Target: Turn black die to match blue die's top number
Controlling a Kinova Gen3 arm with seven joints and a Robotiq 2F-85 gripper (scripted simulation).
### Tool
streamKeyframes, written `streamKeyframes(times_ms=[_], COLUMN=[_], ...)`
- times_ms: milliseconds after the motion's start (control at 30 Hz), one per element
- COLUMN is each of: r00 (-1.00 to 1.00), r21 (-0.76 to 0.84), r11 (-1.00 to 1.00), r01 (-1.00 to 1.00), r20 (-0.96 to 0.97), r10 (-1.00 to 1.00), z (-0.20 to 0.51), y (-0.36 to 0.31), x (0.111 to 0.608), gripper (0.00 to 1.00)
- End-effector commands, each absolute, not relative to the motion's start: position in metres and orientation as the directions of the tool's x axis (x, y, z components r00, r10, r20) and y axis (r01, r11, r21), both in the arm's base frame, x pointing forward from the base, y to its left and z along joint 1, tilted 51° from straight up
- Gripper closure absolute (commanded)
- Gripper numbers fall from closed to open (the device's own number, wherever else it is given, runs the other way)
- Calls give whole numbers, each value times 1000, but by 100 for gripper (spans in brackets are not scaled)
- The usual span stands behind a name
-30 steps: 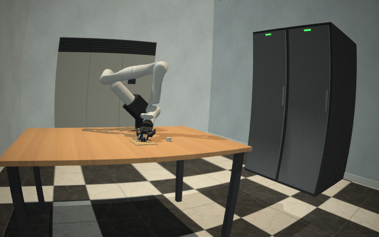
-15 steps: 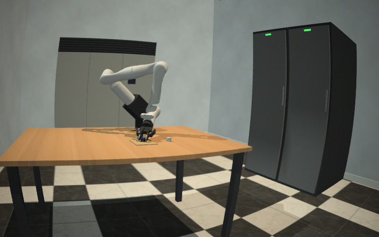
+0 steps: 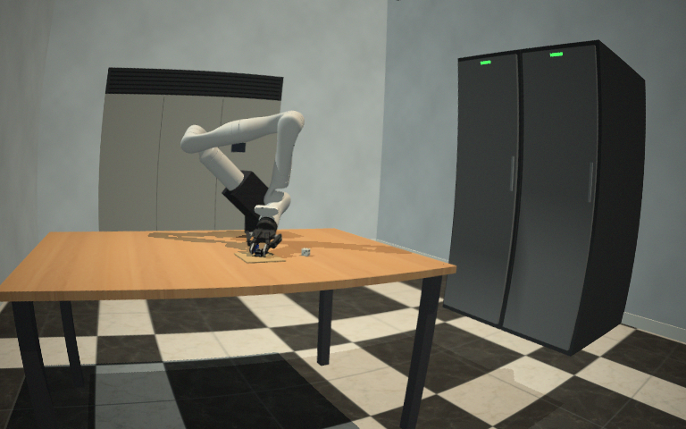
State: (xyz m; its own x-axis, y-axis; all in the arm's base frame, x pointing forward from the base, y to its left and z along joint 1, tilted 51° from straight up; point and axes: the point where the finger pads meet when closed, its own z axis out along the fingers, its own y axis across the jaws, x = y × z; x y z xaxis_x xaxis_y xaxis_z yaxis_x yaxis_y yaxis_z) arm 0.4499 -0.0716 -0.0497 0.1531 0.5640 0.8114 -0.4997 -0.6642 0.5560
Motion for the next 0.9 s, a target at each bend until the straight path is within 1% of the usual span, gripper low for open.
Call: streamKeyframes(times_ms=[0, 500, 867], r00=[152, 152, 152], r21=[555, 555, 555], r11=[-665, -665, -665], r01=[-499, -499, -499], r20=[812, 812, 812], r10=[564, 564, 564], z=[-49, -51, -57], y=[-71, -67, -49], x=[450, 444, 412], gripper=[59, 59, 59])
